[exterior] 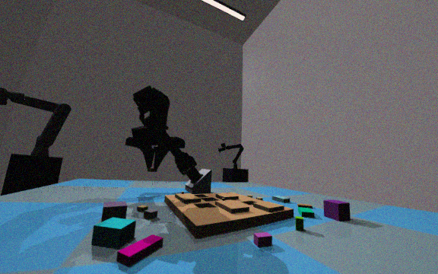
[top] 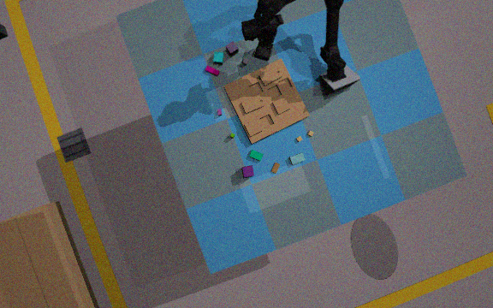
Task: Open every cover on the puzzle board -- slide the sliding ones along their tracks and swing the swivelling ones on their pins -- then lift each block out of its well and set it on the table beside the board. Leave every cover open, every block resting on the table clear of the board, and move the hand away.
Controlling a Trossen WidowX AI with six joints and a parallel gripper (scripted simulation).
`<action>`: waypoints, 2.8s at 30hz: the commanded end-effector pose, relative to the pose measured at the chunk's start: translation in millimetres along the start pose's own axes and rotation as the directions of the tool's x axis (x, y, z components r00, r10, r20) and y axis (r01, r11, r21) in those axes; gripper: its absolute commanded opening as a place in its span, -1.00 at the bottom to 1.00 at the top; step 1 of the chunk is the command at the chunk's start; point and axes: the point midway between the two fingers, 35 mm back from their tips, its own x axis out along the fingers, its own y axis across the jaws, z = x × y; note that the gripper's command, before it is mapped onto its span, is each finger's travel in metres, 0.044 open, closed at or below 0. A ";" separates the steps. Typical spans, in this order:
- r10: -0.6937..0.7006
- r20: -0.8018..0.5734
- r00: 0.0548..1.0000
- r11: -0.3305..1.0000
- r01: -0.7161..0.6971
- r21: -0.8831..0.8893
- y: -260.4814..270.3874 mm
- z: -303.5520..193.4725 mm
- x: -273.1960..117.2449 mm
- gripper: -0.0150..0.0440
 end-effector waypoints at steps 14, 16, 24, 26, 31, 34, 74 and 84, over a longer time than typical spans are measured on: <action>-0.013 0.001 1.000 1.000 0.013 -0.003 -28.6 -8.0 8.2 -0.22; -0.012 0.001 1.000 1.000 0.012 -0.003 -28.2 -7.7 11.4 -0.22; -0.010 -0.001 1.000 1.000 0.010 -0.002 -26.8 -6.4 24.4 -0.22; -0.010 -0.001 1.000 1.000 0.010 -0.002 -26.5 -6.2 27.6 -0.22; -0.009 -0.002 1.000 1.000 0.009 -0.001 -26.1 -5.6 35.8 -0.22; -0.009 -0.002 1.000 1.000 0.009 -0.001 -26.0 -5.4 40.6 -0.22; -0.018 0.008 1.000 1.000 0.018 -0.003 -32.4 -8.1 104.4 -0.22; -0.022 0.012 1.000 1.000 0.022 0.002 -33.4 -6.7 102.6 0.40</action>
